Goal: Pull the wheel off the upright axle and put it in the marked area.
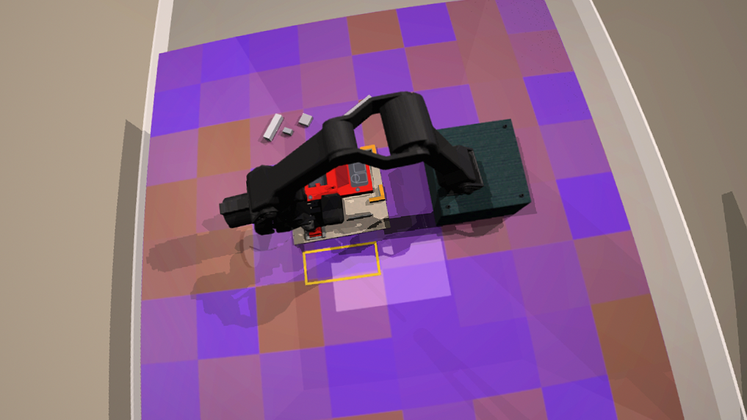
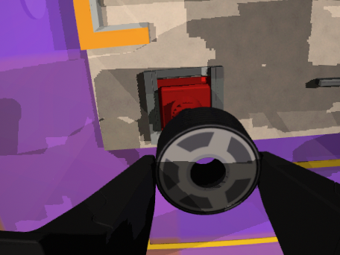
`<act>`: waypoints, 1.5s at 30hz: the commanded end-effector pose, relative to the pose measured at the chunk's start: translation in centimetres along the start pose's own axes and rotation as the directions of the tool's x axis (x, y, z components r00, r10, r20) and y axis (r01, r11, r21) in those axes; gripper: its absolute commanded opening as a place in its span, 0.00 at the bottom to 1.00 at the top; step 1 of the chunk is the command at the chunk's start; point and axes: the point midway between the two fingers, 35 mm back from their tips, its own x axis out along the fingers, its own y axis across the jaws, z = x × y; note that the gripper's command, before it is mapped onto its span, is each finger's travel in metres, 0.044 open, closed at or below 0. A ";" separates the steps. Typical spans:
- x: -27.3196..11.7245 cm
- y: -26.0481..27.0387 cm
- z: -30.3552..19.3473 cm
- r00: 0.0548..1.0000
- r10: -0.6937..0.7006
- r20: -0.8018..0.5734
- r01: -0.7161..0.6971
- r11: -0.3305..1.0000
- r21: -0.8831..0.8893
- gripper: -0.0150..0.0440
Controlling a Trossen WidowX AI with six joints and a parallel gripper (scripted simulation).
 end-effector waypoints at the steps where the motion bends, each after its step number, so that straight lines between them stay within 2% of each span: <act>1: -2.4 0.1 0.0 1.000 0.018 0.001 -0.018 1.000 -0.005 0.25; 7: -1.9 -0.1 -0.3 1.000 0.012 -0.001 -0.012 1.000 0.000 0.25; 29: -2.7 -5.2 -9.2 1.000 0.014 -0.007 -0.014 1.000 -0.004 0.25; 45: -0.1 -5.3 -9.4 1.000 0.014 -0.007 -0.014 1.000 -0.005 0.25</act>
